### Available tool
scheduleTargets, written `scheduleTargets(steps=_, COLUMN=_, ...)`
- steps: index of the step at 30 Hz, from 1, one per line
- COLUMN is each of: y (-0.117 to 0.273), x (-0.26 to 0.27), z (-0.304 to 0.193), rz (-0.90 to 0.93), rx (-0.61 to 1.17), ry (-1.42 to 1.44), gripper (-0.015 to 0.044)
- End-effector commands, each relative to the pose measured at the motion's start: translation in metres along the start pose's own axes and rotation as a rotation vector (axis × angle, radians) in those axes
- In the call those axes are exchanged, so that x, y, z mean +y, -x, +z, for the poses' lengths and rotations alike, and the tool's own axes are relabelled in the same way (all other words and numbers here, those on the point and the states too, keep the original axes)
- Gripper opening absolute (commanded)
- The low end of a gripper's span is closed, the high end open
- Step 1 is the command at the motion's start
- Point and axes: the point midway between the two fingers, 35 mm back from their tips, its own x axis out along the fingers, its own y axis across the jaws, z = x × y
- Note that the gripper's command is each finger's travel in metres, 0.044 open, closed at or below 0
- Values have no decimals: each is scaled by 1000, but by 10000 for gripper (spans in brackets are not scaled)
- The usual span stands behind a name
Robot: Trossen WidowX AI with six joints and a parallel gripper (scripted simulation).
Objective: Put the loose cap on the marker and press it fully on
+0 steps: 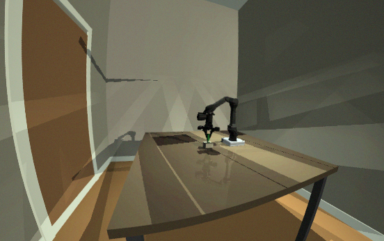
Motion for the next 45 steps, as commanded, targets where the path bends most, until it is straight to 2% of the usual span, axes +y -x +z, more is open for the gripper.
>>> scheduleTargets(steps=1, y=-1, x=0, z=0, rz=-1, rx=4, ry=7, gripper=0)
scheduleTargets(steps=7, y=-1, x=0, z=0, rz=-1, rx=4, ry=7, gripper=0)
scheduleTargets(steps=24, y=-1, x=0, z=0, rz=1, rx=1, ry=0, gripper=440)
scheduleTargets(steps=27, y=7, x=-1, z=1, rz=1, rx=1, ry=0, gripper=440)
scheduleTargets(steps=33, y=73, x=0, z=0, rz=1, rx=1, ry=0, gripper=440)
scheduleTargets(steps=37, y=75, x=0, z=0, rz=1, rx=1, ry=0, gripper=440)
scheduleTargets(steps=40, y=73, x=0, z=0, rz=1, rx=1, ry=-134, gripper=361)
scheduleTargets(steps=45, y=68, x=0, z=-1, rz=-1, rx=3, ry=-607, gripper=230)
